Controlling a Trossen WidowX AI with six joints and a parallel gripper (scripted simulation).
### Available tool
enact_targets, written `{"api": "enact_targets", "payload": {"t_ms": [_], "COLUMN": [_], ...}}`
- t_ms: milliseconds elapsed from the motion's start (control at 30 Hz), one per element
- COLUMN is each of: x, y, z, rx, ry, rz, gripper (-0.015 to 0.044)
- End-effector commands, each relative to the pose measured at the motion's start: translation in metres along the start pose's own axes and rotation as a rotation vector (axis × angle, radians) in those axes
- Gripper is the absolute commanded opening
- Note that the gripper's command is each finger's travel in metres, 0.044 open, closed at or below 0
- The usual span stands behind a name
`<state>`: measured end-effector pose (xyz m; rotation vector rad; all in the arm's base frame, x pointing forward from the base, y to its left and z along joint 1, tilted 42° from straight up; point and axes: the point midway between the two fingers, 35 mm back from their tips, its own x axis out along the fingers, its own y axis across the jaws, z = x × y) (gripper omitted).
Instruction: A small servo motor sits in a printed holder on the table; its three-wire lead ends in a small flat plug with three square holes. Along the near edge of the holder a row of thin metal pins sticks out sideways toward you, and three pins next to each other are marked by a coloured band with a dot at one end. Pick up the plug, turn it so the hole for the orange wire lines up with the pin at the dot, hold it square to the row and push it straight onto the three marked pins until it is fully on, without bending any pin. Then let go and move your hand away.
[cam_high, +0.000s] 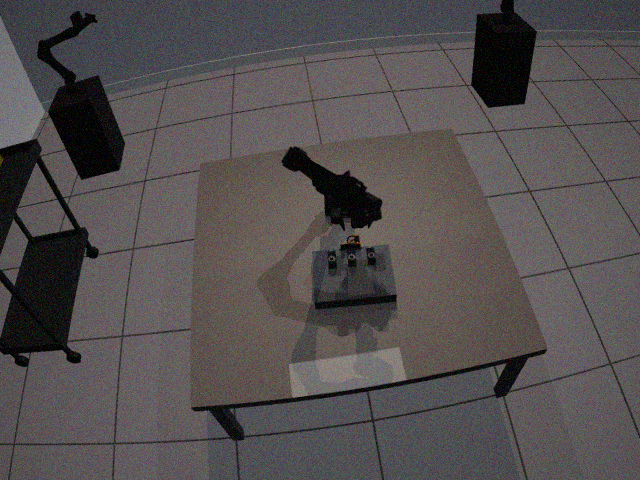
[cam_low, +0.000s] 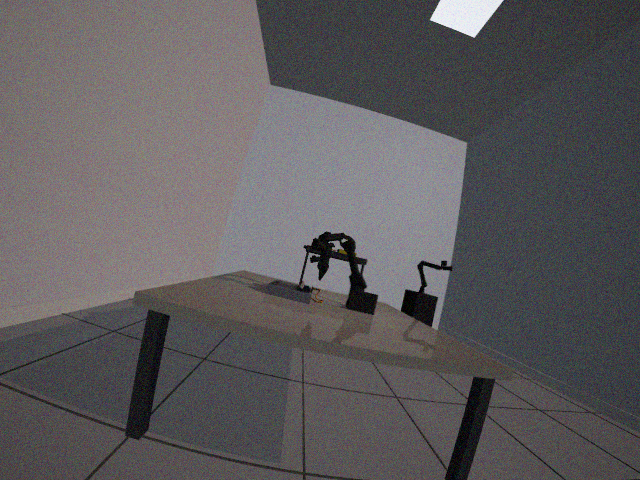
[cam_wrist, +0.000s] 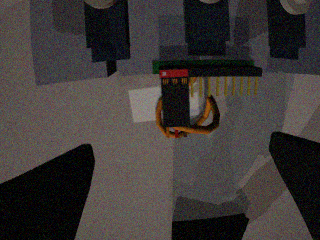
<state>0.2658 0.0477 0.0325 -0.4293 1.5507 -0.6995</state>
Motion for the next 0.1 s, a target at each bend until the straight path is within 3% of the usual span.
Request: {"api": "enact_targets", "payload": {"t_ms": [0, 67], "x": [-0.0006, -0.0006], "y": [0.0001, 0.0001], "z": [-0.0005, -0.0005], "rx": [0.003, 0.003], "ry": [0.003, 0.003], "rz": [0.003, 0.003], "gripper": [0.044, 0.044]}}
